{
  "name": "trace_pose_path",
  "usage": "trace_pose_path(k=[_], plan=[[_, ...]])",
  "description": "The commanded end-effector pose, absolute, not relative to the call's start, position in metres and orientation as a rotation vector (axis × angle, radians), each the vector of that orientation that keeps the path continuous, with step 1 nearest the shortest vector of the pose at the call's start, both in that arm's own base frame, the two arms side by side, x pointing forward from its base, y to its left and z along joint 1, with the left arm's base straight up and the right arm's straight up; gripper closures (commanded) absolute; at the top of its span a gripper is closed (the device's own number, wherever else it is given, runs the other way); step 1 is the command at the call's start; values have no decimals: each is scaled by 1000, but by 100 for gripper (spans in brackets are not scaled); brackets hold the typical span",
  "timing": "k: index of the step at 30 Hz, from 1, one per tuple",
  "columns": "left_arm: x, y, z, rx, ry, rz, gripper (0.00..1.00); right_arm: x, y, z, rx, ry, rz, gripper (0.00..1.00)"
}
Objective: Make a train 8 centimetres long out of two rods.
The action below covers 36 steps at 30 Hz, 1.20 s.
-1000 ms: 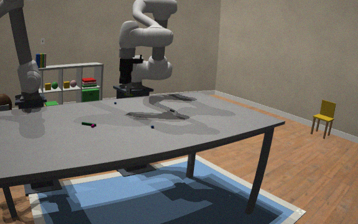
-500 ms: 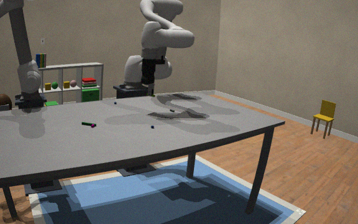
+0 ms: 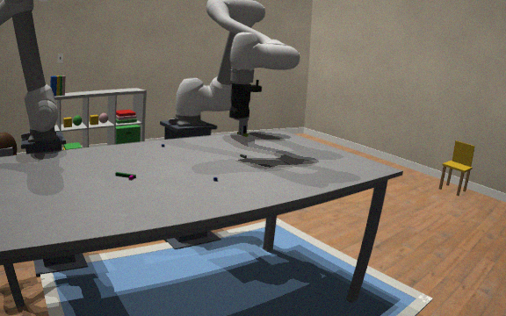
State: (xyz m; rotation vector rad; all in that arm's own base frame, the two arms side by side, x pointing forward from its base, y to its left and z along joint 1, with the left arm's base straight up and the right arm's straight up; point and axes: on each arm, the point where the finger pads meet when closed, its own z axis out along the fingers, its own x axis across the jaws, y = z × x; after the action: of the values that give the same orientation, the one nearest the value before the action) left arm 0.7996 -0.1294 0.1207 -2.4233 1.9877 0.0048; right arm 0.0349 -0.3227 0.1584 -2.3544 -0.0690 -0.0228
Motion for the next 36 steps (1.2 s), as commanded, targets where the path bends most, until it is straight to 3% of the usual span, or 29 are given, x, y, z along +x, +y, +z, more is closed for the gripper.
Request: trace_pose_path(k=[1,21,36], plan=[[806,-92,122,-2339,2096,-1,76,35,-323,159,-2355,-69,-23,0],[806,-90,118,-2334,2102,-1,76,35,-323,159,-2355,-69,-23,0],[807,-90,71,-2334,2102,-1,76,35,-323,159,-2355,-69,-23,0]])
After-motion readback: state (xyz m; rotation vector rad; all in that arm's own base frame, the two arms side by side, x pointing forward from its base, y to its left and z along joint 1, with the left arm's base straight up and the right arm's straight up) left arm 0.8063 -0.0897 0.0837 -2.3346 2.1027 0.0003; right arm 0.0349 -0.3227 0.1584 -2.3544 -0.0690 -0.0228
